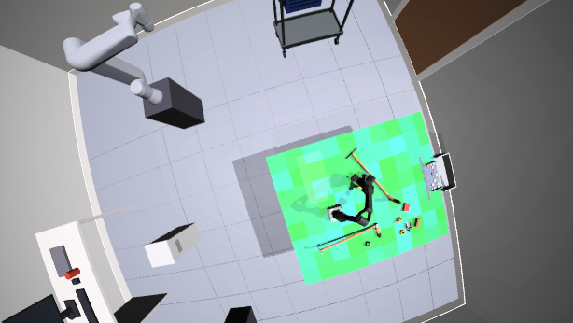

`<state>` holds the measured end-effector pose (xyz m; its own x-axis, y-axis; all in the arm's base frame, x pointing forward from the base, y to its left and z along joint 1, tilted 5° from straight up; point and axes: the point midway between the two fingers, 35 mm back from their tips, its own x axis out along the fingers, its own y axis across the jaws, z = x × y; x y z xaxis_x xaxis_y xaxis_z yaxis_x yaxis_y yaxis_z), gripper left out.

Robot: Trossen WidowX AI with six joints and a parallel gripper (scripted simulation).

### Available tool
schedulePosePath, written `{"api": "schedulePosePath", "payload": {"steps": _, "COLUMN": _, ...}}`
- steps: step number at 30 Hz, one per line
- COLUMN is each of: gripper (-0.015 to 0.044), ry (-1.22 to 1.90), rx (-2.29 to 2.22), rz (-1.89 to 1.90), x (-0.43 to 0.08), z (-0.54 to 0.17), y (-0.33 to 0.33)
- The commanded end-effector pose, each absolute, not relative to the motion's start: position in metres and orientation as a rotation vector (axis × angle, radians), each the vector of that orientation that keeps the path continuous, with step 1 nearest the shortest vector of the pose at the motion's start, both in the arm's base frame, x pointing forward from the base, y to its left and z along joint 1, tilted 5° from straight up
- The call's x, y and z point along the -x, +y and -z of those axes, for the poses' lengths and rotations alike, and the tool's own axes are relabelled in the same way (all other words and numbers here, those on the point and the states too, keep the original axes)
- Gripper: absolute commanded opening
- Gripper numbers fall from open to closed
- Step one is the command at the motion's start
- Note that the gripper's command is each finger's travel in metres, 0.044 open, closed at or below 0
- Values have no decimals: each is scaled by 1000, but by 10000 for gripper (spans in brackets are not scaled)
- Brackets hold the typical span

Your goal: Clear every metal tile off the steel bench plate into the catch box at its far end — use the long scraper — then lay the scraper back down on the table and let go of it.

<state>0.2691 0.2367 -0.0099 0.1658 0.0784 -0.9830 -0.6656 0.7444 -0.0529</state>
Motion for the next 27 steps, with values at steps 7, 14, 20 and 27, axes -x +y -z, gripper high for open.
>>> {"api": "schedulePosePath", "payload": {"steps": 7, "gripper": 0, "ry": 1311, "rx": 554, "rz": -572, "x": -256, "z": 10, "y": 224}}
{"api": "schedulePosePath", "payload": {"steps": 14, "gripper": 0, "ry": 1312, "rx": 554, "rz": -572, "x": -249, "z": 10, "y": 217}}
{"api": "schedulePosePath", "payload": {"steps": 20, "gripper": 0, "ry": 1312, "rx": 555, "rz": -572, "x": -242, "z": 10, "y": 210}}
{"api": "schedulePosePath", "payload": {"steps": 27, "gripper": 0, "ry": 1313, "rx": 555, "rz": -572, "x": -234, "z": 11, "y": 203}}
